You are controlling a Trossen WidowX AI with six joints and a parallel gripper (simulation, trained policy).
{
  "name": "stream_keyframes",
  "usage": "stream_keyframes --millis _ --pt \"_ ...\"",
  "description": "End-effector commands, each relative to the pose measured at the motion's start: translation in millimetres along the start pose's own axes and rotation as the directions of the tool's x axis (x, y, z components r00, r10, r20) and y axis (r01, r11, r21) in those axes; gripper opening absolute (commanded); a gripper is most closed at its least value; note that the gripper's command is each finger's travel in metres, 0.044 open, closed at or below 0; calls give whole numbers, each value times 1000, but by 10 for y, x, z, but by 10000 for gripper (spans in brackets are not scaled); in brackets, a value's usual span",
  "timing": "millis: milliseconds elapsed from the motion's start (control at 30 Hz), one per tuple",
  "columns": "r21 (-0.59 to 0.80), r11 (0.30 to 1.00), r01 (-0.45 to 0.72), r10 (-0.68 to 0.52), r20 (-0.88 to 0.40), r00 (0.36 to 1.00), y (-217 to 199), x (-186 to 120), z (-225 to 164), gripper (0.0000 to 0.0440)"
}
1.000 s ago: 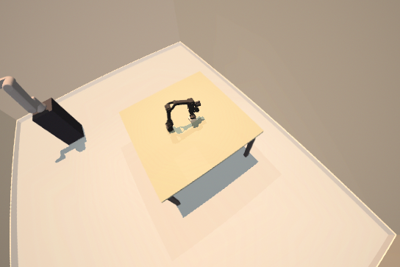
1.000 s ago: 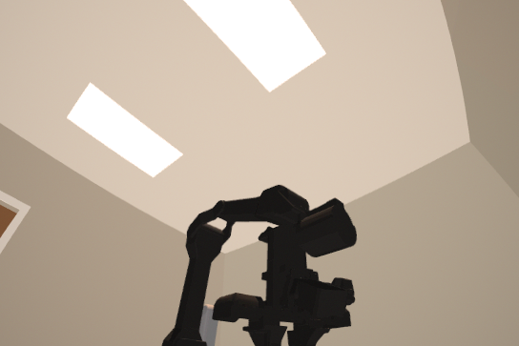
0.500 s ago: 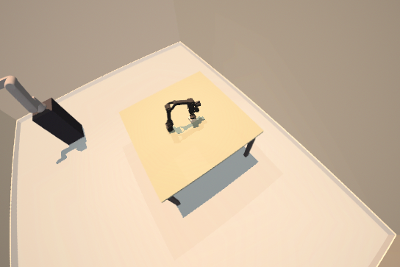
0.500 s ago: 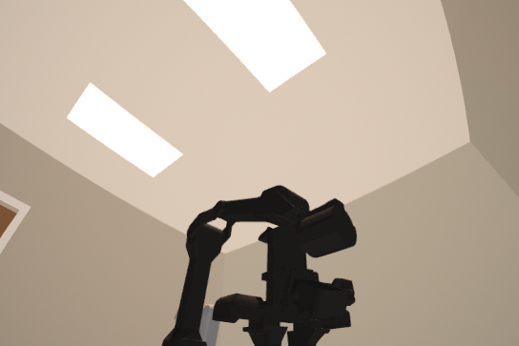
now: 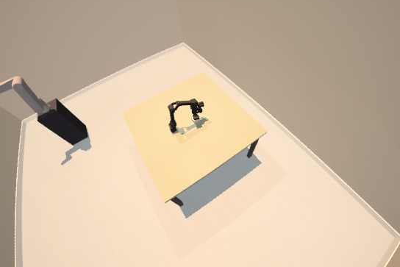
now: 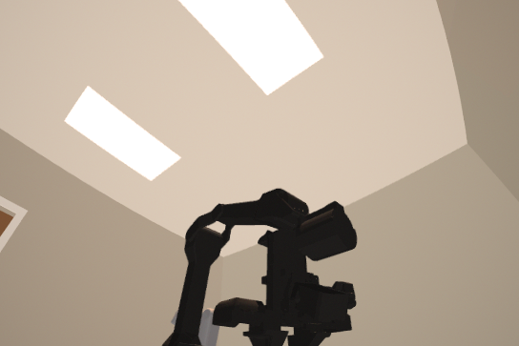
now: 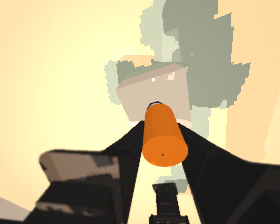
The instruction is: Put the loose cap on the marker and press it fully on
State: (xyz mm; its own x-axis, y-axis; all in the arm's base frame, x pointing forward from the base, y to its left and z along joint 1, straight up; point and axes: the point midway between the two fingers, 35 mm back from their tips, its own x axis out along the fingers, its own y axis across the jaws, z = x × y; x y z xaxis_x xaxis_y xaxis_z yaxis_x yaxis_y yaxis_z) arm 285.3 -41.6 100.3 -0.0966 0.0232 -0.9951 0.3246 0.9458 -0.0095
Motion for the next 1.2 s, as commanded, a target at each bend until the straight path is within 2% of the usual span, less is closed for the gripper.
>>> stream_keyframes --millis 0,333,533,600,867,1167 --pt "8 999 43 -43 -42 998 -102 157 -29 136" --pt "-6 999 50 -50 -32 998 -117 153 -26 154" --pt "-15 999 40 -41 -59 997 -109 167 -125 207" --pt "-18 999 37 -38 -60 997 -107 162 -146 238" --pt "-36 999 30 -31 -29 999 -107 84 -194 439" --pt "-38 999 24 -22 52 998 -110 -207 -156 440"
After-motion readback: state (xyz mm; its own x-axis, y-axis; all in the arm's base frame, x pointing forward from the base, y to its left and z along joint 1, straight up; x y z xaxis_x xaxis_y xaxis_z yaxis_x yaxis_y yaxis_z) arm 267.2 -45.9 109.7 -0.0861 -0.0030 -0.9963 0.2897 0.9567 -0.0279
